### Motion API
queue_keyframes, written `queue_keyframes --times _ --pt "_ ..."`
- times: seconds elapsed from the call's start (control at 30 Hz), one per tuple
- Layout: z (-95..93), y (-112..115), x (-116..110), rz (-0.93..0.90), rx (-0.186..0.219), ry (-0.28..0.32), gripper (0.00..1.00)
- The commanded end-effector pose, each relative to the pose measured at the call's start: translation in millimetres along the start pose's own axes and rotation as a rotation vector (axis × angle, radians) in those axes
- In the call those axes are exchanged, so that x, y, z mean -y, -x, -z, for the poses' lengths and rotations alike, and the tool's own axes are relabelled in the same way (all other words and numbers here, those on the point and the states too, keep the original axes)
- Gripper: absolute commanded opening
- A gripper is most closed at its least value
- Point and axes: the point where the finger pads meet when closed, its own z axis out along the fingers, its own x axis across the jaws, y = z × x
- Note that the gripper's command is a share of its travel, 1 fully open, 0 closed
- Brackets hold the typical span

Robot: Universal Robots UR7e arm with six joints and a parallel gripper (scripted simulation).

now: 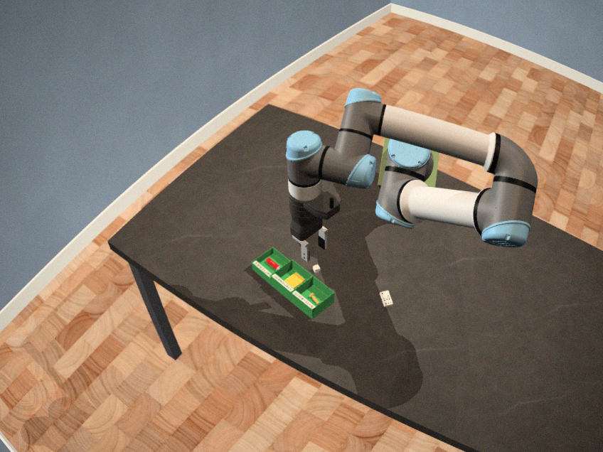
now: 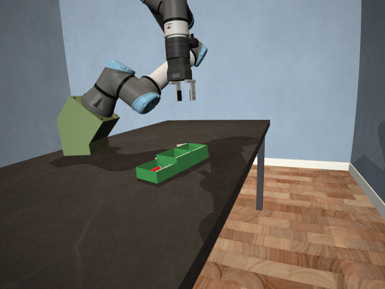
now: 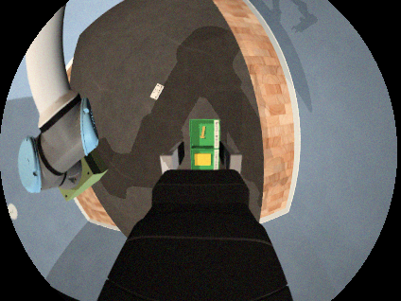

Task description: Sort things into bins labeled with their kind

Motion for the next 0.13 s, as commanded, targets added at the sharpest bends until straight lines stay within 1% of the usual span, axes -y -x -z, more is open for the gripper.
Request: queue_keyframes --times 0.0,0.1 --pt "0.2 -0.2 -0.1 0.000 0.000 0.000 1.00" --pt "0.2 -0.2 -0.1 0.000 0.000 0.000 1.00"
